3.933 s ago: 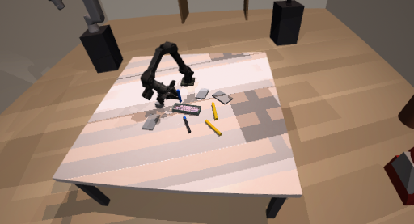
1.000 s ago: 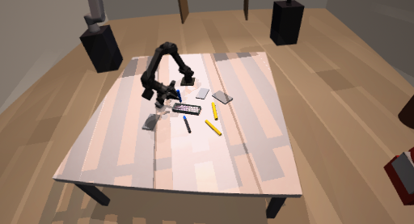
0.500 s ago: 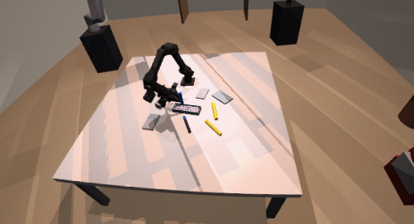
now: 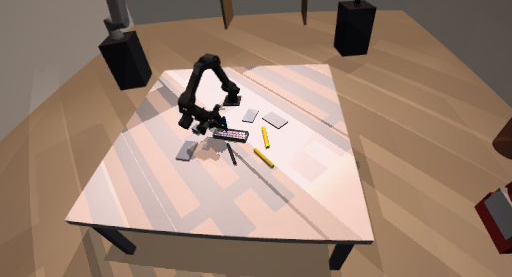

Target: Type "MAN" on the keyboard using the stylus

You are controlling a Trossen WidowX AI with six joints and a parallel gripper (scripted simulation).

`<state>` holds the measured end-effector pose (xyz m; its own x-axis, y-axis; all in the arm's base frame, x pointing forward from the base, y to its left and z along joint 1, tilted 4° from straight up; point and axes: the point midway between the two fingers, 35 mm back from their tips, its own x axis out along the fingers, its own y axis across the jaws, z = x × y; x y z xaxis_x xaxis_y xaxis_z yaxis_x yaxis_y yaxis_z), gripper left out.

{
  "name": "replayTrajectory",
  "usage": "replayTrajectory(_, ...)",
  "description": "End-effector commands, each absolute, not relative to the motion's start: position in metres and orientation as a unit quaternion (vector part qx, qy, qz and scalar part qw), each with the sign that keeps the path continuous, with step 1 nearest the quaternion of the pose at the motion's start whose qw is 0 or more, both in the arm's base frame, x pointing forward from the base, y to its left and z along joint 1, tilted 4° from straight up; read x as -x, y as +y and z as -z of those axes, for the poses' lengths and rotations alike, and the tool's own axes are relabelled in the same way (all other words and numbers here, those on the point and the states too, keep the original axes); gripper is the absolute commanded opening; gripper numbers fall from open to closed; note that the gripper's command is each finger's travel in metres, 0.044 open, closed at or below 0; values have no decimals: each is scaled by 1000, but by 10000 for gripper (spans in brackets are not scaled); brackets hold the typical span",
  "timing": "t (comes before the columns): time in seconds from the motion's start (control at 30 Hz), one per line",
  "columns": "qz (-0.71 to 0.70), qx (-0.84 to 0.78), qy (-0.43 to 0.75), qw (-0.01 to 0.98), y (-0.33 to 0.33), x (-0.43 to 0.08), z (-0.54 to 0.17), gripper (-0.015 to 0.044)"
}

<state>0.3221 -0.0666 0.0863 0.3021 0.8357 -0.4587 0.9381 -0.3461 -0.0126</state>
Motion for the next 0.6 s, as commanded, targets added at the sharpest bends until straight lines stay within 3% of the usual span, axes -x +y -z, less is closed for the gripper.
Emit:
replayTrajectory(0.0, 196, -797, 556, 128, -66, -322, -84, 81)
replayTrajectory(0.57, 196, -797, 556, 128, -66, -322, -74, 81)
